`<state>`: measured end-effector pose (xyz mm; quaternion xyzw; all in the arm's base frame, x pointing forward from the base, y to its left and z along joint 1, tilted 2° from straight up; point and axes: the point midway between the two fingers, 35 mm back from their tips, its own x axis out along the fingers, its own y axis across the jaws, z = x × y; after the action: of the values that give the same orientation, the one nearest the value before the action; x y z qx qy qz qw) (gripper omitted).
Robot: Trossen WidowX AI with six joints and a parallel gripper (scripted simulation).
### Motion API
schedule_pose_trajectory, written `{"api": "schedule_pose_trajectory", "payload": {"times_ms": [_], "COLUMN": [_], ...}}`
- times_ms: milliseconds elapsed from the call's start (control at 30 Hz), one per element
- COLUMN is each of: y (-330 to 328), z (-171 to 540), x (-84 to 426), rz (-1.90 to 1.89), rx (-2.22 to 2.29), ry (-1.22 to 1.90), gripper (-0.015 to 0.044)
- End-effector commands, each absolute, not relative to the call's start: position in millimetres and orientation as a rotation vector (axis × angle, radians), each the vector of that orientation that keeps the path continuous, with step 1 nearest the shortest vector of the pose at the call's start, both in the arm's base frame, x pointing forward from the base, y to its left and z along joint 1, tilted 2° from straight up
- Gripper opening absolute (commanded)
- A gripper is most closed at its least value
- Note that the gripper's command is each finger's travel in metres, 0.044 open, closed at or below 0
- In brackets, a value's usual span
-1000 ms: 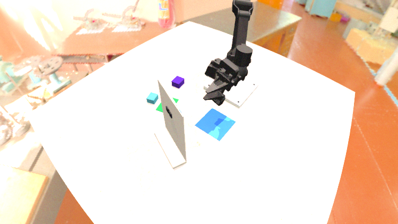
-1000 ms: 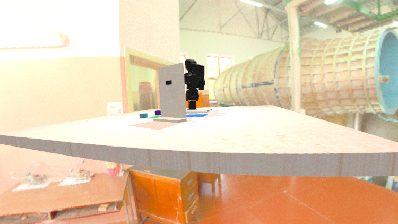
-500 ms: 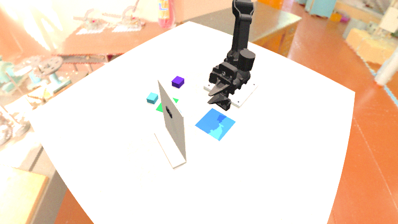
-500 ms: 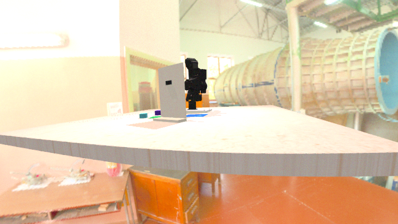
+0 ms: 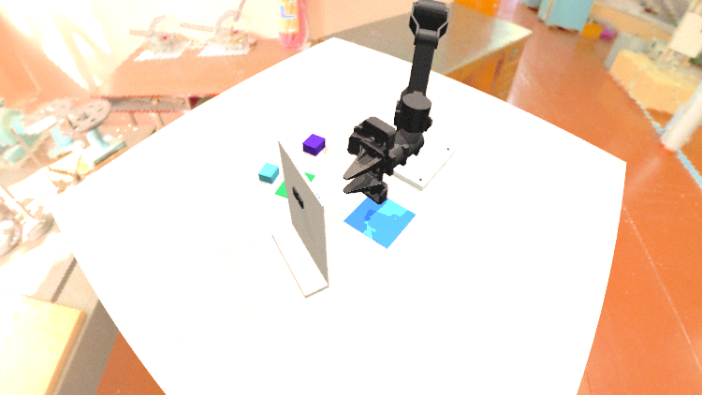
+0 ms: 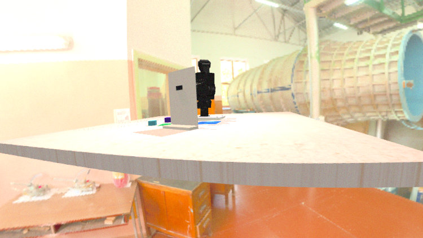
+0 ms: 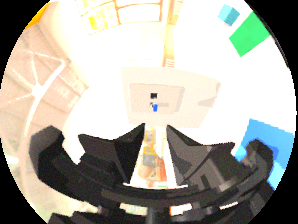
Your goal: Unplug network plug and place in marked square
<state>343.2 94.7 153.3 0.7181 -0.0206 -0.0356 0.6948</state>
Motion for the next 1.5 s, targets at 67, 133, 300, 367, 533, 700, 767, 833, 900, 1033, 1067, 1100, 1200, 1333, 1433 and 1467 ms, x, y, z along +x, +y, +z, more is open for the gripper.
{"api": "schedule_pose_trajectory", "payload": {"times_ms": [67,133,300,367,533,700,767,833,900,1033,1067,1100,1200,1333,1433,1467], "y": [93.2,92.5,90.5,89.6,87.3,84.7,83.5,82.4,81.2,78.6,77.9,77.2,75.1,74.1,74.1,74.1], "z": [154.7,154.8,154.9,155.0,155.1,155.1,155.1,155.0,155.0,154.8,154.7,154.7,154.4,154.3,154.3,154.3], "x": [352.9,355.9,363.3,366.3,373.8,381.2,384.2,387.2,390.2,396.1,397.6,399.1,403.5,405.6,405.6,405.6], "rz": [-0.072,-0.072,-0.072,-0.071,-0.071,-0.070,-0.070,-0.070,-0.070,-0.069,-0.069,-0.069,-0.068,-0.068,-0.068,-0.068], "rx": [1.603,1.602,1.599,1.600,1.600,1.601,1.601,1.601,1.602,1.602,1.602,1.602,1.603,1.603,1.603,1.603], "ry": [-0.046,-0.046,-0.045,-0.046,-0.046,-0.047,-0.048,-0.048,-0.048,-0.049,-0.049,-0.049,-0.050,-0.050,-0.050,-0.050], "gripper": [0.0156,0.0156,0.0156,0.0156,0.0156,0.0156,0.0156,0.0156,0.0156,0.0156,0.0156,0.0156,0.0156,0.0156,0.0143,0.0136]}}
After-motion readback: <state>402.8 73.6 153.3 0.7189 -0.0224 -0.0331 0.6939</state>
